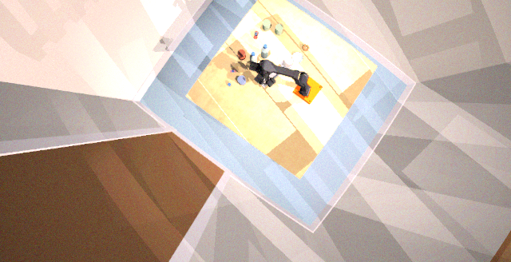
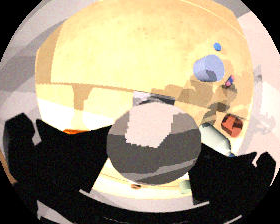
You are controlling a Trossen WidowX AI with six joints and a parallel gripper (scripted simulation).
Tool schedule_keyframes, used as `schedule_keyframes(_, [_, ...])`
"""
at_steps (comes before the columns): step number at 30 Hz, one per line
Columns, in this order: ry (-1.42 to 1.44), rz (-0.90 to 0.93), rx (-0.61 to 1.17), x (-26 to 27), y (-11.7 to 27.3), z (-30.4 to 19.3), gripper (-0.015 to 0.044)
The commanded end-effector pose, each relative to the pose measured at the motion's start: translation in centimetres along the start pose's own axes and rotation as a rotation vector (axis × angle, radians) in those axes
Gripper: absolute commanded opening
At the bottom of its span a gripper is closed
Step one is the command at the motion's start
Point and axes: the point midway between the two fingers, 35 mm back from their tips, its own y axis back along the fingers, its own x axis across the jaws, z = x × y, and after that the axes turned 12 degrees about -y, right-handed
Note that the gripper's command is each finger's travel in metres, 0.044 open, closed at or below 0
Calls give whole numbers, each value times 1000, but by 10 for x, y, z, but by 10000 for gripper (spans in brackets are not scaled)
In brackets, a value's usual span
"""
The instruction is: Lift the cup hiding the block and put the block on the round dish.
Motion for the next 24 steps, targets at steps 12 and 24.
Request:
schedule_keyframes(12, [0, 0, 0, 0, 1, 0, 0])
schedule_keyframes(24, [0, 0, 0, 0, 1, 0, 0])
